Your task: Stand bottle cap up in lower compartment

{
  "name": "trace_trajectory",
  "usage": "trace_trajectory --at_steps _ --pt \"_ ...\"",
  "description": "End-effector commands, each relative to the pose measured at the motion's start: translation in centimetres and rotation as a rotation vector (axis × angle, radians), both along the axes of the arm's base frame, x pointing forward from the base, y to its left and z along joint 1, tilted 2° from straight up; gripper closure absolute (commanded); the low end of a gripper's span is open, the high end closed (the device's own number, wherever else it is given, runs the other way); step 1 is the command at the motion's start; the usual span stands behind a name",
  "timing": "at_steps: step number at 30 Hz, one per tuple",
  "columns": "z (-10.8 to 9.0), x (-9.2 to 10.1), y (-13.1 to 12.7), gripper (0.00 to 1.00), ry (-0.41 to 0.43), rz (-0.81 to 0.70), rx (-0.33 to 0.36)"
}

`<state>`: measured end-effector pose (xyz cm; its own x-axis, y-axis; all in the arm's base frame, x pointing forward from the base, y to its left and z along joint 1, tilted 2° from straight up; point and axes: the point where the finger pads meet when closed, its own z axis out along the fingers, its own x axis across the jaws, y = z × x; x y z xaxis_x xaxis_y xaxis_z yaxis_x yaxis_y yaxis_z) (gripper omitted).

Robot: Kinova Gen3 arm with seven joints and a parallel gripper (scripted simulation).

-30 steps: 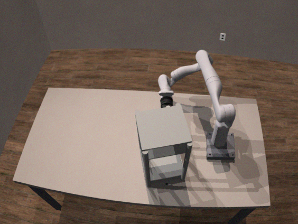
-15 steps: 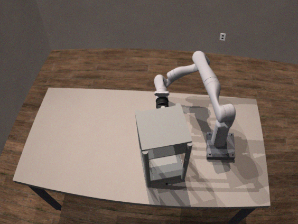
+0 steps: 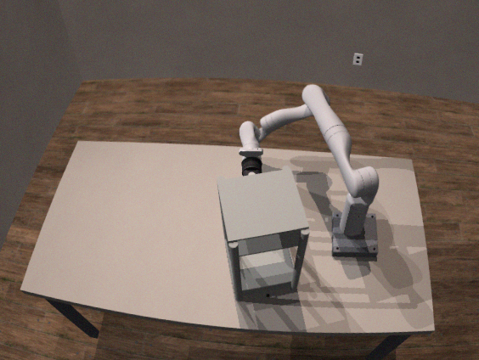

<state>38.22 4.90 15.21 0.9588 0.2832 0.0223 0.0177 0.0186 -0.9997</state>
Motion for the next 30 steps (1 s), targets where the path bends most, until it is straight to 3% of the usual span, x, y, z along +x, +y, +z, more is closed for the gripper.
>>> trace_trajectory --at_steps 1,30 --pt "0.01 0.37 0.42 1.0 -0.002 0.006 0.0" --pt "0.02 0.41 1.21 1.0 -0.002 0.006 0.0"
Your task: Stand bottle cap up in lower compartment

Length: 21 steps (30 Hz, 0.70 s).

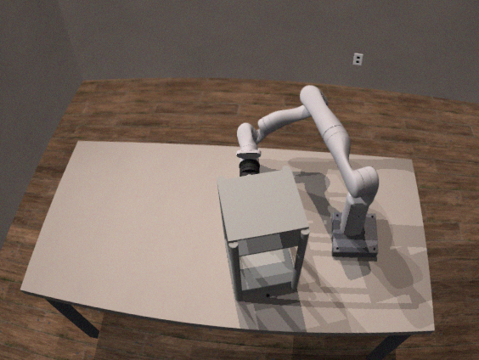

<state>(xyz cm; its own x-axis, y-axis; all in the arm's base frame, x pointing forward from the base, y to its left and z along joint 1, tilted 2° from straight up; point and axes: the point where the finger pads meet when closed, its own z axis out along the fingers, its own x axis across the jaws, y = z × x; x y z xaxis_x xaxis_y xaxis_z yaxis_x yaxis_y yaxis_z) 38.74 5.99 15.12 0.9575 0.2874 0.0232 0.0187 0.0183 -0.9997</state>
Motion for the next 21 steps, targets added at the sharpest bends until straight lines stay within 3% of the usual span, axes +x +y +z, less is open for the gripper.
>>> trace_trajectory --at_steps 1,21 --pt "0.1 -0.2 0.2 1.0 -0.001 0.002 0.001" --pt "0.1 -1.9 3.7 1.0 -0.001 0.002 0.001"
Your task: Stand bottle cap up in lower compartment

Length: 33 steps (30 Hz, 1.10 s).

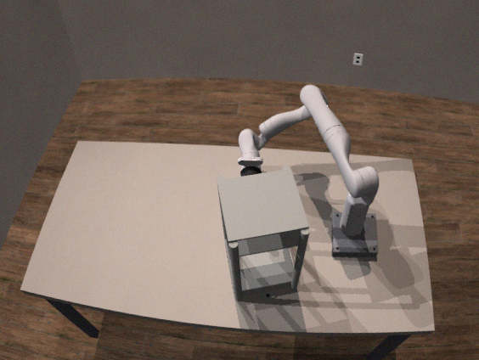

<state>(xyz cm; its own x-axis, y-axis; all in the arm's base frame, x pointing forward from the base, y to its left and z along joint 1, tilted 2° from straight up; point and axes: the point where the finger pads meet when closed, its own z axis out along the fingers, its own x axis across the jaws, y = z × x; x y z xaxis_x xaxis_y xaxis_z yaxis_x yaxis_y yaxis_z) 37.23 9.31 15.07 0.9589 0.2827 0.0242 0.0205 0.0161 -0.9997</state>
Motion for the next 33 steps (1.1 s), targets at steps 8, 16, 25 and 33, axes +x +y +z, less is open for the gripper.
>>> trace_trajectory --at_steps 8,16,25,33 --pt "0.2 -1.5 2.6 1.0 0.001 0.007 0.003" --pt "0.2 -2.4 4.2 1.0 0.001 0.007 0.003" --pt "0.3 -3.5 6.4 1.0 0.001 0.007 0.003" --pt "0.3 -4.0 7.5 1.0 0.001 0.007 0.003"
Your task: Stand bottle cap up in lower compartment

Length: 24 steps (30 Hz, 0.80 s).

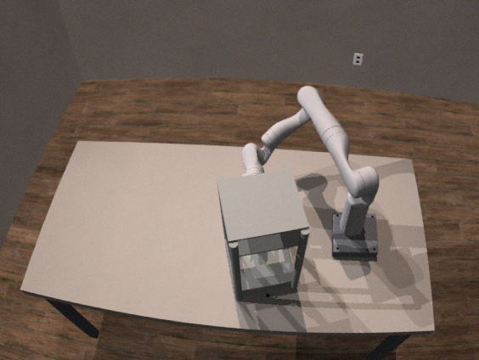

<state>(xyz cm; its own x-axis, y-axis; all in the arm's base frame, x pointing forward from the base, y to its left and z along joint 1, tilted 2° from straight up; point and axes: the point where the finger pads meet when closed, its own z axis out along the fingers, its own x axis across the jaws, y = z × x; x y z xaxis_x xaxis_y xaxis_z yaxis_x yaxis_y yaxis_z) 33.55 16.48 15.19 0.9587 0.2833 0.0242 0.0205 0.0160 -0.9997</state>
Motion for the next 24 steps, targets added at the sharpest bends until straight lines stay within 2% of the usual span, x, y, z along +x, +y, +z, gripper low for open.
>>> trace_trajectory --at_steps 1,24 --pt "0.1 -0.4 0.5 1.0 0.001 0.006 0.003" --pt "0.2 -1.0 1.6 1.0 0.001 0.006 0.003"
